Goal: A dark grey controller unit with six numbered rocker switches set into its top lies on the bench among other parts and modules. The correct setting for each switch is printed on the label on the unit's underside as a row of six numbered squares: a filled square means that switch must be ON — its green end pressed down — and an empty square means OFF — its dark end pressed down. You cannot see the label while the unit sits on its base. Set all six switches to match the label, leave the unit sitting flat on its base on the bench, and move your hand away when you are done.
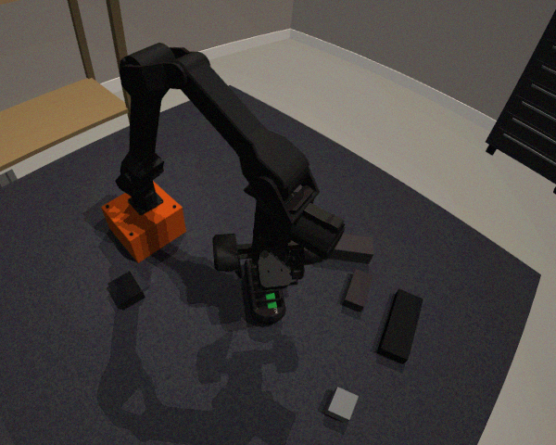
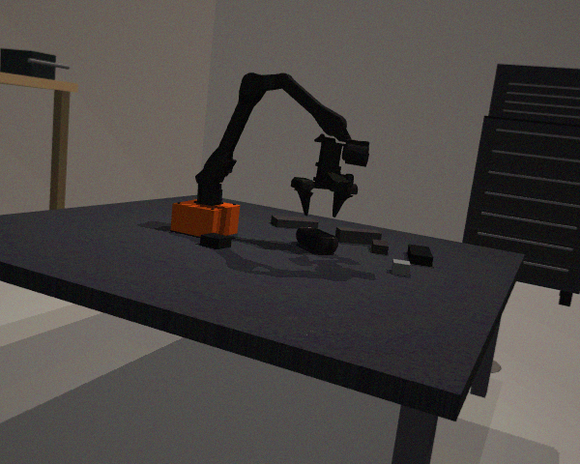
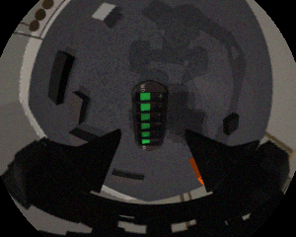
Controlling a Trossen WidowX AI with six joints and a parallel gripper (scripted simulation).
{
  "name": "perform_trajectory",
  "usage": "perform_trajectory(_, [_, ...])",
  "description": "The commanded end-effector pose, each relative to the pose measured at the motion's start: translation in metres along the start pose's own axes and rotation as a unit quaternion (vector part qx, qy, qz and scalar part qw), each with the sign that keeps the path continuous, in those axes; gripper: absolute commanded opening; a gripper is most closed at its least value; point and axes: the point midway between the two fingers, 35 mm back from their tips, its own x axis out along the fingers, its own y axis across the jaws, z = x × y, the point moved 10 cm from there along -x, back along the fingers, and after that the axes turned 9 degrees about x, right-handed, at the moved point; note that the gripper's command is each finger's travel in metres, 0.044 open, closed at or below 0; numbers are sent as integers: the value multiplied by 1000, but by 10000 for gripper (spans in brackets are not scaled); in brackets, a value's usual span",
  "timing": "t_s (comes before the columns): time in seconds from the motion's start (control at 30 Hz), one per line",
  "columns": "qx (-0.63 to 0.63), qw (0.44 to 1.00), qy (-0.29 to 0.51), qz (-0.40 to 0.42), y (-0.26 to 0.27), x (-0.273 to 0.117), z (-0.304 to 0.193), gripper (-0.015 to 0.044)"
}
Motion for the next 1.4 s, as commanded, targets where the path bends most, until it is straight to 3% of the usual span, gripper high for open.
perform_trajectory(0.0, [1, 1000, -7, 11, 0, -23, -1, 440])
perform_trajectory(0.1, [1, 1000, -7, 11, 0, -23, -1, 440])
perform_trajectory(0.67, [1, 1000, -7, 11, 0, -23, -1, 0])
perform_trajectory(1.0, [1, 1000, -7, 11, 0, -23, -1, 0])
perform_trajectory(1.37, [0, 1000, -7, 11, 0, -23, 0, 289])
